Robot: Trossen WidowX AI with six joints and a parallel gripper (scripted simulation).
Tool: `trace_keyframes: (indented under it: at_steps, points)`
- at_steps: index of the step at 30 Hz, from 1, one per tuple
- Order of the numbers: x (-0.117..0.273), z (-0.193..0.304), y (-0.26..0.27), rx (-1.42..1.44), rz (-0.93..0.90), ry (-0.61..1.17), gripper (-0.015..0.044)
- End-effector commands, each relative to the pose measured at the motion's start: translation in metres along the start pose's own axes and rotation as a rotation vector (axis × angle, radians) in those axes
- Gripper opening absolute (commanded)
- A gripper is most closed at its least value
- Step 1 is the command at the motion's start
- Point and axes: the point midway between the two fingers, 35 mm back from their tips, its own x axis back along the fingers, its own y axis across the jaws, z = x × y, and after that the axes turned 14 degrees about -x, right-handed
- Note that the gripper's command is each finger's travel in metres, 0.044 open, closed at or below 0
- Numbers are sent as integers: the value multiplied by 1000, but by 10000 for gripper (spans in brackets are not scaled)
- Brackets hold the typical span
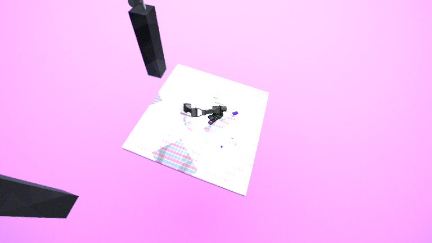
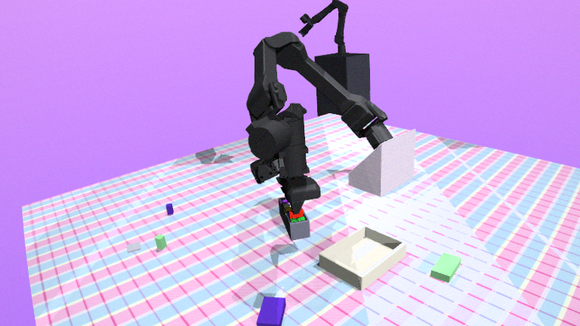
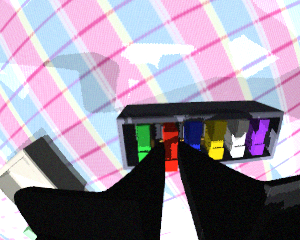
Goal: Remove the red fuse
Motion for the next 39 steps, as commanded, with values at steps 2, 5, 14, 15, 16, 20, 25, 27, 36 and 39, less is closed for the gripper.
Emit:
trace_keyframes:
  at_steps: [2, 5, 14, 15, 16, 20, 25, 27, 36, 39]
  points:
    - [4, -1, 1, -7, -5, 1, 0]
    - [5, -1, 1, -7, -5, 1, 0]
    - [10, -1, 1, -6, -5, 1, 0]
    - [10, -1, 1, -6, -5, 1, 0]
    - [11, -1, 1, -6, -5, 1, 0]
    - [12, -1, 1, -5, -4, 1, 0]
    - [15, 0, 1, -5, -4, 1, 0]
    - [16, 0, 1, -5, -4, 1, 0]
    - [20, 0, 1, -4, -4, 1, 0]
    - [22, 0, 1, -3, -4, 1, 0]
